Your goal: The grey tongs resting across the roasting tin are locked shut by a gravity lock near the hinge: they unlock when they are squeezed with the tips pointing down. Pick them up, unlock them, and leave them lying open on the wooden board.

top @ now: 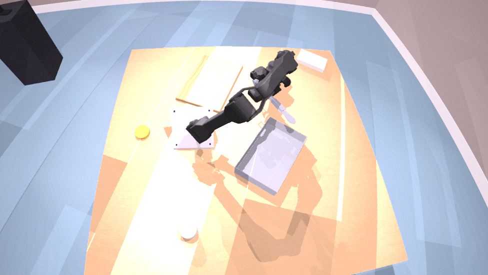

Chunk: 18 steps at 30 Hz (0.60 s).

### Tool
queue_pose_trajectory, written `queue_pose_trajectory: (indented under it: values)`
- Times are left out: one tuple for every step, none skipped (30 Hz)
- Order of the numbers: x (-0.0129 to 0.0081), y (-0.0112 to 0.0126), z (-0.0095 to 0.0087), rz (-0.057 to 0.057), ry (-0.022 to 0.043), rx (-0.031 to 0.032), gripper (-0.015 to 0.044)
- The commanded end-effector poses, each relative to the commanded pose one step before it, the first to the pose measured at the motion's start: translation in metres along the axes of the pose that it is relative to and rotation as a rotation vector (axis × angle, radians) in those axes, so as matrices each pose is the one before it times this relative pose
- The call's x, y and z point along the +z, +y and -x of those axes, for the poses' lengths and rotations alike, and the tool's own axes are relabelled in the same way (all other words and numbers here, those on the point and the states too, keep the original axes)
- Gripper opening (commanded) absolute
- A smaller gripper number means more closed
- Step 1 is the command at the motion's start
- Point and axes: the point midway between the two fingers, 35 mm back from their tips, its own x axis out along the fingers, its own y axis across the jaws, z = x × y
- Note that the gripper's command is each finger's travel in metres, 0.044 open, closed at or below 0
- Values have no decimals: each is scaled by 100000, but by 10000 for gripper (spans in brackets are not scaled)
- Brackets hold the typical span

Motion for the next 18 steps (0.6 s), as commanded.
queue_pose_trajectory:
  values:
    - [2670,-893,438,-7132,95,336,-150]
    - [572,-122,63,-1629,163,134,-150]
    - [578,-102,59,-1635,178,133,-150]
    - [585,-76,56,-1656,188,121,-150]
    - [585,-63,49,-1643,208,132,-150]
    - [589,-43,44,-1649,222,129,-150]
    - [594,-20,33,-1676,236,126,-150]
    - [591,-4,36,-1655,252,122,-150]
    - [592,16,32,-1661,266,117,-150]
    - [484,29,22,-1361,228,92,-150]
    - [292,25,12,-825,142,53,-150]
    - [97,10,4,-275,48,17,-150]
    - [0,0,0,0,0,0,-150]
    - [0,0,0,0,0,0,-150]
    - [0,0,0,0,0,0,-150]
    - [66,15,14,-124,-35,-27,-150]
    - [188,46,46,-478,-79,-37,-150]
    - [311,80,75,-794,-130,-58,-150]
